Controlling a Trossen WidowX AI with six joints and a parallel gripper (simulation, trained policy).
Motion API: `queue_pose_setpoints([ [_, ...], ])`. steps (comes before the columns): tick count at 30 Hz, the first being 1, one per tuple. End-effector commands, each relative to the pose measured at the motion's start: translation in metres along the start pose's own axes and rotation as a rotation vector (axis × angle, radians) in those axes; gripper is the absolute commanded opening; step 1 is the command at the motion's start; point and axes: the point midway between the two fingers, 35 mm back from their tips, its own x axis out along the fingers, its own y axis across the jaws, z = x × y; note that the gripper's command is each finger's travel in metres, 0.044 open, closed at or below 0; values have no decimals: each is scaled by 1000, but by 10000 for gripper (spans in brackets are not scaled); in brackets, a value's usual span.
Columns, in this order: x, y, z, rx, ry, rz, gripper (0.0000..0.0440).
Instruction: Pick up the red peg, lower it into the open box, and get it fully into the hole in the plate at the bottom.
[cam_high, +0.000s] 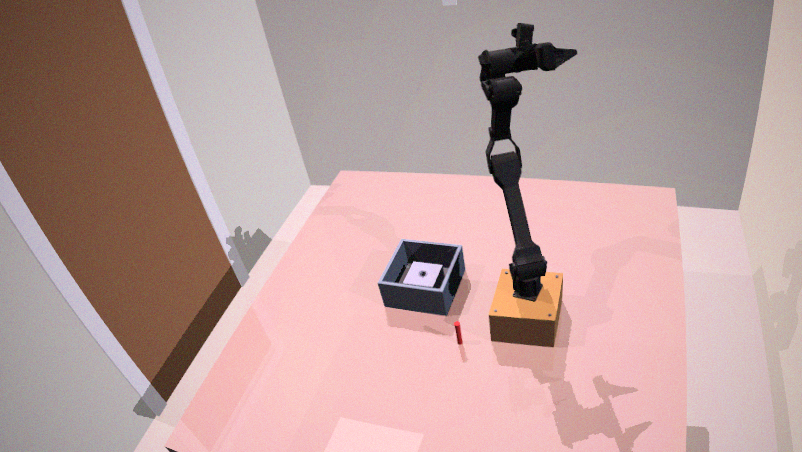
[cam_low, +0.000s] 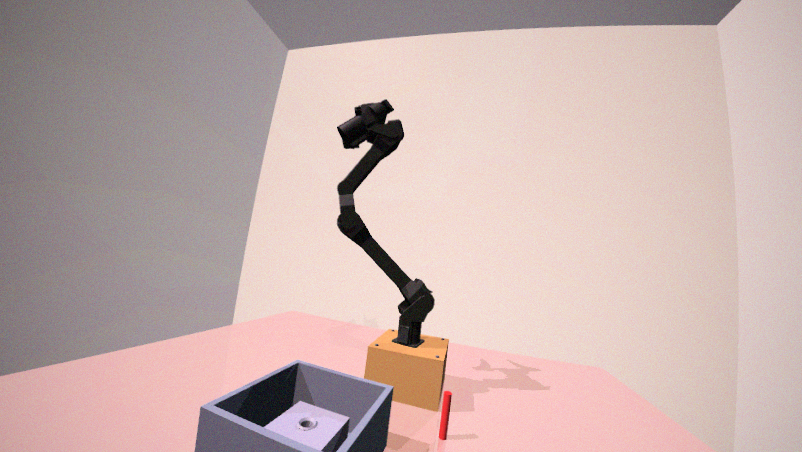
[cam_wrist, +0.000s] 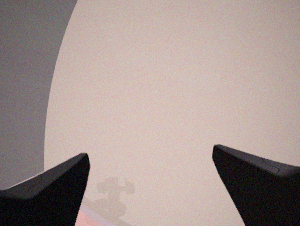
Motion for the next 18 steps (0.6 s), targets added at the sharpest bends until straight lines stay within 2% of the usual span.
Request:
queue_pose_setpoints([
  [1,2,-2,2,11,-16,-6,422],
  [2,5,-6,5,26,-32,-16,440],
  [9,15,-64,18,214,-155,-132,440],
  [18,3,-146,20,404,-325,-332,440],
])
